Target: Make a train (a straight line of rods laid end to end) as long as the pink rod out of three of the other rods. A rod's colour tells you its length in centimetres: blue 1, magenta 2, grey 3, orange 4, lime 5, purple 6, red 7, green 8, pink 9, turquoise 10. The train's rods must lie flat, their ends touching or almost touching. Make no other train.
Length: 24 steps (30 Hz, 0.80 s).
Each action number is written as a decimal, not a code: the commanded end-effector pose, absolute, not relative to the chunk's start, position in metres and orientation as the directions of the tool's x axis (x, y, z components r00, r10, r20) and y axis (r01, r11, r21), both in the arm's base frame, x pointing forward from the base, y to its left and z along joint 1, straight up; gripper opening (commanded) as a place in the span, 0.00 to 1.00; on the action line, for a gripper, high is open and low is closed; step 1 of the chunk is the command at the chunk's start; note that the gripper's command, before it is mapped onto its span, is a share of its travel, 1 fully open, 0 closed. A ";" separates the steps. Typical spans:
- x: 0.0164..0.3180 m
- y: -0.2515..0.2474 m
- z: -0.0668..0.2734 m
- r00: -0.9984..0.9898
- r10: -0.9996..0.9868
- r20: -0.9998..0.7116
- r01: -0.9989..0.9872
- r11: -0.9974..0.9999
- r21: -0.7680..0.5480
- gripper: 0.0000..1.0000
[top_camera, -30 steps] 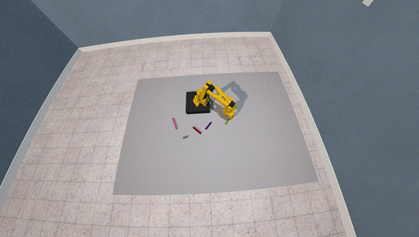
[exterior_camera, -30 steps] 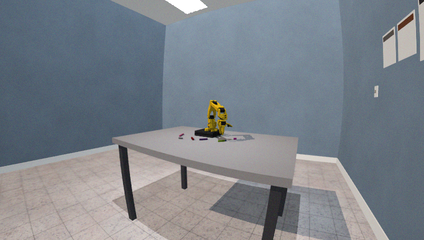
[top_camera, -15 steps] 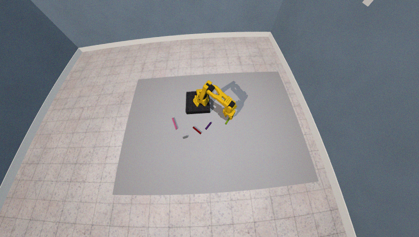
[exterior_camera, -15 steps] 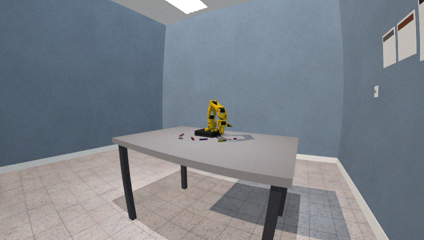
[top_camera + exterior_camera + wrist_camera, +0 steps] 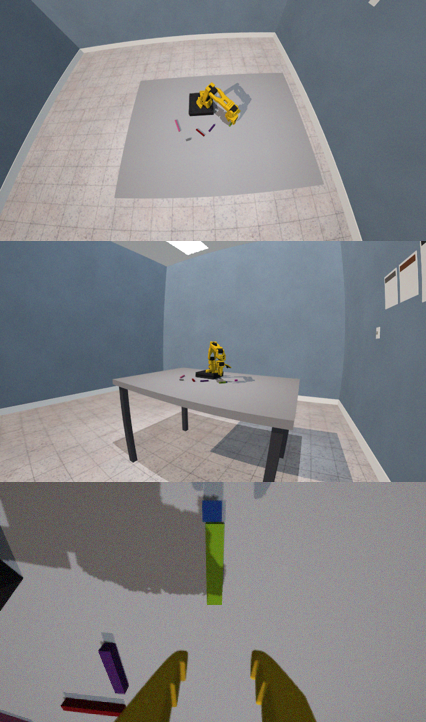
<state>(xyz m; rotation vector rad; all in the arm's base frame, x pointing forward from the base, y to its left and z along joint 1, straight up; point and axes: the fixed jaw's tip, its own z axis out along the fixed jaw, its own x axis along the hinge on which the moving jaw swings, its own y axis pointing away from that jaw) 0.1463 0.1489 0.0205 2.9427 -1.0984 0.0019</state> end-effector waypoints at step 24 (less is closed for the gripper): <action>0.236 -0.014 0.021 0.422 -0.907 0.000 -0.907 -0.422 -0.001 0.18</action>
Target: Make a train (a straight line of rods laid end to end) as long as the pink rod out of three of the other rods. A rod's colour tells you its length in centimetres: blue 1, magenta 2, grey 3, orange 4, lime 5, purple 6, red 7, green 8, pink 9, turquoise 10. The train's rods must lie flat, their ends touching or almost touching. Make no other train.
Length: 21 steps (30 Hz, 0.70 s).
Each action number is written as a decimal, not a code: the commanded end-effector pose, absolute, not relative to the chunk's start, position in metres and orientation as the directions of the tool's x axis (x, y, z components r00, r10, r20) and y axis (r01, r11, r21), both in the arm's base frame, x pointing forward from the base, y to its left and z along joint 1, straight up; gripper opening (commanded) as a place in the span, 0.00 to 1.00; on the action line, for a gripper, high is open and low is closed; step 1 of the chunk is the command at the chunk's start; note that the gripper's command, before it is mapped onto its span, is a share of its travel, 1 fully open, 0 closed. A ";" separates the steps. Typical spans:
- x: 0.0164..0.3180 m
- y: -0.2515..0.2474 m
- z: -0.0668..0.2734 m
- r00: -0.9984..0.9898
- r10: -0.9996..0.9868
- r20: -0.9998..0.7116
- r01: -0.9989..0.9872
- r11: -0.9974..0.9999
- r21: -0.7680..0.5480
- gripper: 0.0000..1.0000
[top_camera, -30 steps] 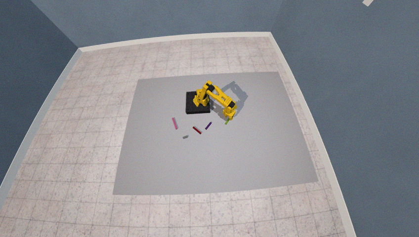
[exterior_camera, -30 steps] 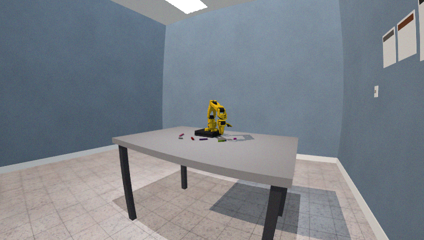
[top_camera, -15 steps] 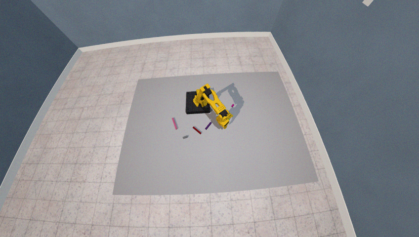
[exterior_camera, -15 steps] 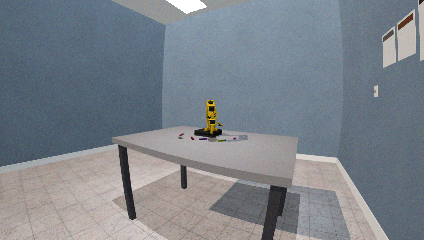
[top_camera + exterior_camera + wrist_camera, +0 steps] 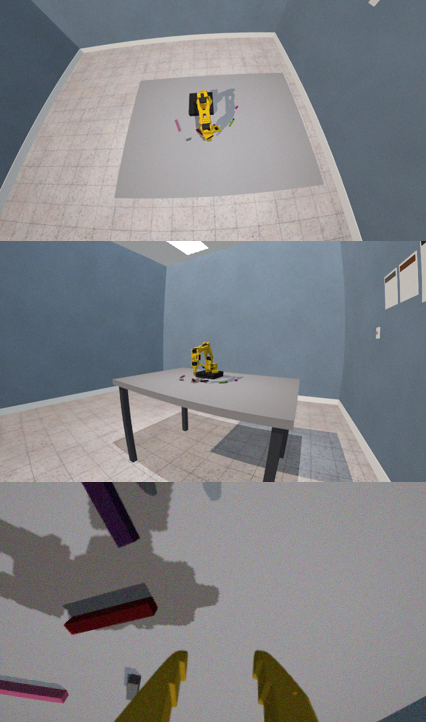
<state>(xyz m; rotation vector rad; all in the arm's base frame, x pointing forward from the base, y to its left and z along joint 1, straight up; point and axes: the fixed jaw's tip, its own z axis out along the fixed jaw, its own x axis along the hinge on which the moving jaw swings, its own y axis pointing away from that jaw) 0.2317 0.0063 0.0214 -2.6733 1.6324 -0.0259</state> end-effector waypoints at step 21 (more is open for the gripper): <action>0.219 -0.118 0.018 0.219 -0.976 0.001 -0.976 -0.219 -0.002 0.19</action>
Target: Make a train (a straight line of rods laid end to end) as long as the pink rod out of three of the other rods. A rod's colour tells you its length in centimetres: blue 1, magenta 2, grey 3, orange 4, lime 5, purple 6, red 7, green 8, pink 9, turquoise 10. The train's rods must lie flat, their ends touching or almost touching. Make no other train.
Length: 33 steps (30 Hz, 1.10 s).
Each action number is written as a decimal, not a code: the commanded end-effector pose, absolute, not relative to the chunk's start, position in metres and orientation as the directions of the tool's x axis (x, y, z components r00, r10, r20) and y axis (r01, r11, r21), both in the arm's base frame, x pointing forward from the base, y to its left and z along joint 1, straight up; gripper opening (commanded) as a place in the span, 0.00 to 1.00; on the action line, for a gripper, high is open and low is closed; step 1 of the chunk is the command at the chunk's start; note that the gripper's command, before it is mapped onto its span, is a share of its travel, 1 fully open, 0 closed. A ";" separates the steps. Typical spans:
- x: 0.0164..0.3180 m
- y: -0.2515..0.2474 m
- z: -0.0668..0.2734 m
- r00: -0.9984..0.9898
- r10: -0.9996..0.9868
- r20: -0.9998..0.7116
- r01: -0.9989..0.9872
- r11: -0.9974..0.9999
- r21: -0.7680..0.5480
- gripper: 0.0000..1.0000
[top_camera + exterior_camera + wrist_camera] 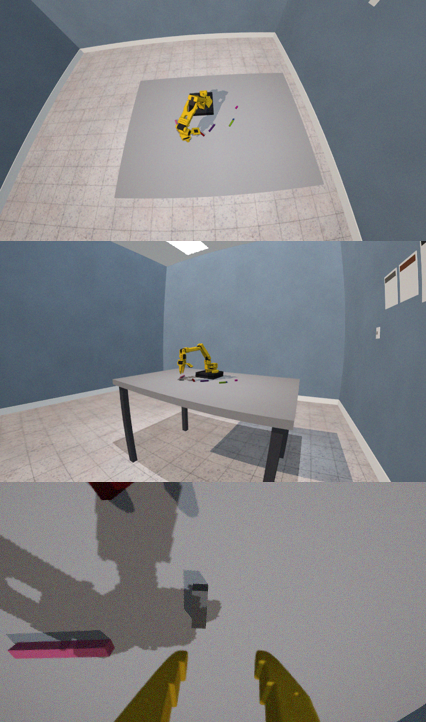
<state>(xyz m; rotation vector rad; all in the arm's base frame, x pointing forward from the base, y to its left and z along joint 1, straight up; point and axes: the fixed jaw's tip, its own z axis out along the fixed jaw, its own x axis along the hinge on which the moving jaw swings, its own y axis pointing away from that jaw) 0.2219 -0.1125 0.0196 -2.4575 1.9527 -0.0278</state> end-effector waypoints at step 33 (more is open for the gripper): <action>0.215 -0.122 0.015 0.214 -0.977 -0.011 -0.977 -0.214 0.013 0.19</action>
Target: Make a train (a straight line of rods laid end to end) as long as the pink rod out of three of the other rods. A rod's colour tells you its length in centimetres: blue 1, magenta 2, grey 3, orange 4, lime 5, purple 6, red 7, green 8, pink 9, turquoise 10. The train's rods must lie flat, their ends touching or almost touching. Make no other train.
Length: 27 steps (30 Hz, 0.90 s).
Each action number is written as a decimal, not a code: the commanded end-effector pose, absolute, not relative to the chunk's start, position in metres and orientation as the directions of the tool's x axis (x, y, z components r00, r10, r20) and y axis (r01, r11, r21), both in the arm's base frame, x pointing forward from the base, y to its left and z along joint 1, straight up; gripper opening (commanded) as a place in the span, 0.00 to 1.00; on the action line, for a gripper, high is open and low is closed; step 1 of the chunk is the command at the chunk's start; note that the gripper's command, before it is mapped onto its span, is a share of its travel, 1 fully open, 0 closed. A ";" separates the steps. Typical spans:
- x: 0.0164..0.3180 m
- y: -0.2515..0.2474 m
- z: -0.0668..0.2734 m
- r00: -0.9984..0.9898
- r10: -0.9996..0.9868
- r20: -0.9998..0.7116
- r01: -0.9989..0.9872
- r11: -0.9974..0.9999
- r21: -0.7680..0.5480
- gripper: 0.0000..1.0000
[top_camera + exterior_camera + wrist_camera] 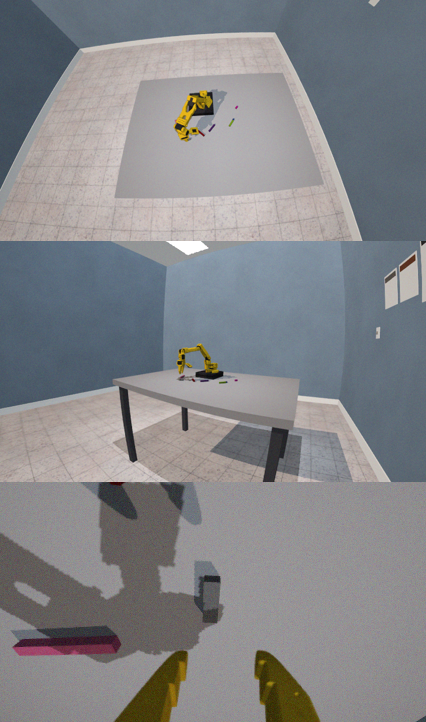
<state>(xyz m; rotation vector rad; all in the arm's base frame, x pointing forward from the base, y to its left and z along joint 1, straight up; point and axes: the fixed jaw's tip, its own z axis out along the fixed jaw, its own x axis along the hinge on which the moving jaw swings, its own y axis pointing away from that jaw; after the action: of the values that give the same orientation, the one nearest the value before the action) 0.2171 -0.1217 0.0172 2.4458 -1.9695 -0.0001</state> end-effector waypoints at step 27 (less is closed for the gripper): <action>0.216 -0.123 -0.001 0.214 -0.977 -0.011 -0.977 -0.214 0.013 0.19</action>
<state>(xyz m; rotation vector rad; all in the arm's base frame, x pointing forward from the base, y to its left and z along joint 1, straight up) 0.2186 -0.1225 0.0089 2.4461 -1.9695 0.0018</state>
